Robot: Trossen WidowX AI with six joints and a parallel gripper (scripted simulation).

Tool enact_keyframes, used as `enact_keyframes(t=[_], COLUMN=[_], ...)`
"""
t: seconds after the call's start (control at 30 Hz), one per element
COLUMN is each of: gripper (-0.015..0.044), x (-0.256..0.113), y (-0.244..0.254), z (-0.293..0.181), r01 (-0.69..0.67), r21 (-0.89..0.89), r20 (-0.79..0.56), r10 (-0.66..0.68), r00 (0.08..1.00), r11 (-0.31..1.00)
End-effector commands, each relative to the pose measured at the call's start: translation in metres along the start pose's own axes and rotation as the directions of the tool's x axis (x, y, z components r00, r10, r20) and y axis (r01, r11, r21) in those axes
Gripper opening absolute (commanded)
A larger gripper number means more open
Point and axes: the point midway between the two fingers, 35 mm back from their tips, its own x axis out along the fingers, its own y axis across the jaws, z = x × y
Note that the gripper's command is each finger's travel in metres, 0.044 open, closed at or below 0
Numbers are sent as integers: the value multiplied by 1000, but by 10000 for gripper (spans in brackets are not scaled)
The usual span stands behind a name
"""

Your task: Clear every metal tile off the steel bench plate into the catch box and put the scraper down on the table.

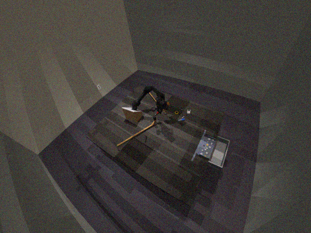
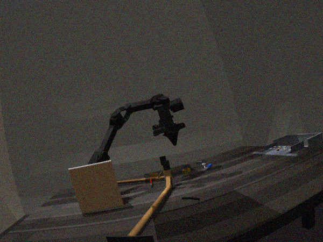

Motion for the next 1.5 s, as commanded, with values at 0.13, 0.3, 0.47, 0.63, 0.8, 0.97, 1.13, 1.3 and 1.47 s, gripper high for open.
enact_keyframes(t=[0.13,0.3,0.47,0.63,0.8,0.97,1.13,1.3,1.47], gripper=[0,0,0,0,0,0,0,0,0], x=[1,1,2,3,5,7,10,14,18], y=[38,64,91,118,146,173,200,227,253], z=[-27,-42,-55,-65,-72,-78,-80,-80,-78], r01=[-19,-27,-35,-42,-48,-54,-60,-67,-74], r21=[126,207,286,363,436,506,572,633,689], r20=[-11,-14,-14,-11,-4,5,16,29,45], r10=[20,31,40,49,55,60,62,62,59], r00=[1000,999,999,999,998,998,998,998,997], r11=[992,978,958,931,899,861,818,771,721])
